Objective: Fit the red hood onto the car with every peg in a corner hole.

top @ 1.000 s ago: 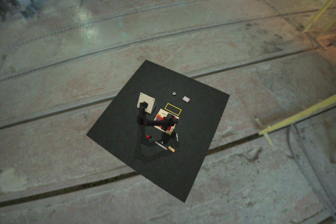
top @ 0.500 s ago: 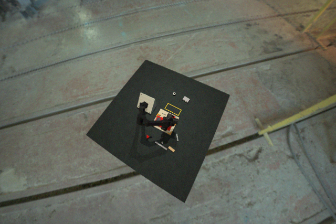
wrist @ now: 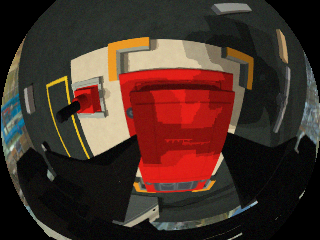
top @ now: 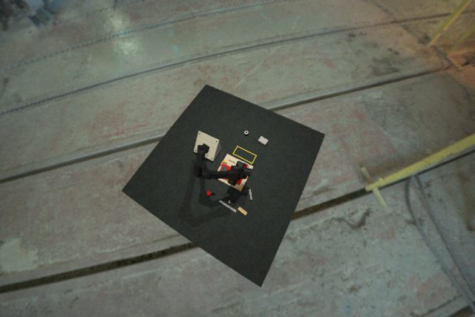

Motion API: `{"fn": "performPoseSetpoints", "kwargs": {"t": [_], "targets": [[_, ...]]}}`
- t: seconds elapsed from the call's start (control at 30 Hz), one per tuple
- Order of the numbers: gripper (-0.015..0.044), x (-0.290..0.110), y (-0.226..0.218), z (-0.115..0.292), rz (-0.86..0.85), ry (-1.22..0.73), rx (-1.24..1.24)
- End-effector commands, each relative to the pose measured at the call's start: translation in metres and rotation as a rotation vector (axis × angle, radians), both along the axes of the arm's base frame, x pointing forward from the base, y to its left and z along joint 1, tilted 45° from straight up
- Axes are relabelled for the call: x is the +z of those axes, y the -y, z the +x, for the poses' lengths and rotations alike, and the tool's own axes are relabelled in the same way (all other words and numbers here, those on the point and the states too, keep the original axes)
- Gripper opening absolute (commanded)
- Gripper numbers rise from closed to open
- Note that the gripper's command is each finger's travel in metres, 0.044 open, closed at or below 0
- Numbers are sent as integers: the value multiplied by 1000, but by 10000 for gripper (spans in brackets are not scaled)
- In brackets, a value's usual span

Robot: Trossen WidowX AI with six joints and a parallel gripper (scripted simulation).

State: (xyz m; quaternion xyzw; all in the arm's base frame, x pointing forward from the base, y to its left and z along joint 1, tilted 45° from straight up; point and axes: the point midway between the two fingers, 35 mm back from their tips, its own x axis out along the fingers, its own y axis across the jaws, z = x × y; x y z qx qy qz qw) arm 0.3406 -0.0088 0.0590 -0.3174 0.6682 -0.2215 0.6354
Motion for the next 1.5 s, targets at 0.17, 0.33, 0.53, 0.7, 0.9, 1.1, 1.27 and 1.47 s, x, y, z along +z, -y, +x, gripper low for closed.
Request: {"fn": "performPoseSetpoints", "kwargs": {"t": [0.17, 0.33, 0.53, 0.7, 0.9, 1.1, 1.27, 1.47], "targets": [[0, -1, 1, 0, -3, -3, 1], [105, -1, 1, 0, -1, 0, 0], [263, -1, 1, 0, -1, 0, 0], [394, -1, 1, 0, -1, 0, 0], [440, 7, -7, -1, 0, 11, 12], [440, 44, -44, -10, 10, 70, 71], [440, 50, -49, -12, 12, 78, 80], [440, 50, -49, -12, 12, 78, 80]]}}
